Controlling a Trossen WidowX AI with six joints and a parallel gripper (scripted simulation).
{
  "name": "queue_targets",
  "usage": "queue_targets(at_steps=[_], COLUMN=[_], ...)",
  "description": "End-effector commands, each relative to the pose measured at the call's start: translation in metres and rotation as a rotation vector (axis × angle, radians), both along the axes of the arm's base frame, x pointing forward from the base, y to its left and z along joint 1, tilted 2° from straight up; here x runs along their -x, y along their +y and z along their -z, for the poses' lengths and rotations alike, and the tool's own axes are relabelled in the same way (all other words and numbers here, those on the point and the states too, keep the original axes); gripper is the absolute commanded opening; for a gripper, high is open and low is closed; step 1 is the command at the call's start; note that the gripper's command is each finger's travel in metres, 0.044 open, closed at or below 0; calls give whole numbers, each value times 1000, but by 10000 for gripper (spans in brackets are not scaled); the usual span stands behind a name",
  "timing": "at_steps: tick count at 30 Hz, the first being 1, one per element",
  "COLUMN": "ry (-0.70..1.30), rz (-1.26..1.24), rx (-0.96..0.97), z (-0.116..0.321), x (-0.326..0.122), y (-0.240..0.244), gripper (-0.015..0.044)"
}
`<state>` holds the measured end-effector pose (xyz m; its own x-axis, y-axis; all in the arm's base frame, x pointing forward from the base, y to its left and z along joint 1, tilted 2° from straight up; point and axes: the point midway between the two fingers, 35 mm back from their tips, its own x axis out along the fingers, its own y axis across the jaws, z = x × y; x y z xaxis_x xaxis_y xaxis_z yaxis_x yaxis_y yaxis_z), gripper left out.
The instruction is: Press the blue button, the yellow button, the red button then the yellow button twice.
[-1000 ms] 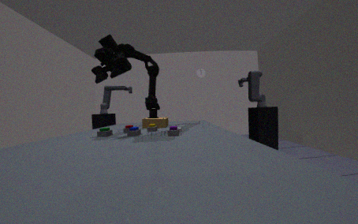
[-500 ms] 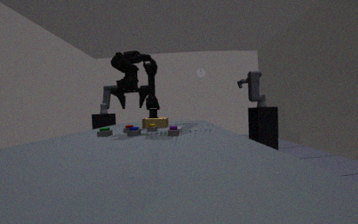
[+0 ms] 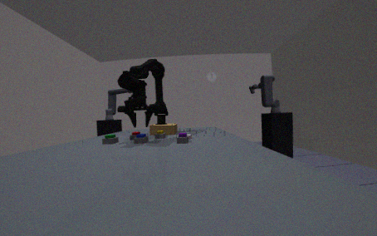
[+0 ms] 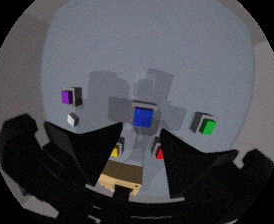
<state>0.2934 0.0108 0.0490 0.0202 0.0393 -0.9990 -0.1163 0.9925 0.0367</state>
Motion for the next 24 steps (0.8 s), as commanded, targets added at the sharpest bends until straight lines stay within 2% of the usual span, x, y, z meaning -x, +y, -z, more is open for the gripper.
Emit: queue_targets(at_steps=[1, 4, 24], ry=[-7, -7, -7], rz=[-1, -1, -1], rx=[3, 3, 3], z=[9, 9, 19], x=[0, 0, -1], y=[0, 0, 0], gripper=[85, 20, 20])
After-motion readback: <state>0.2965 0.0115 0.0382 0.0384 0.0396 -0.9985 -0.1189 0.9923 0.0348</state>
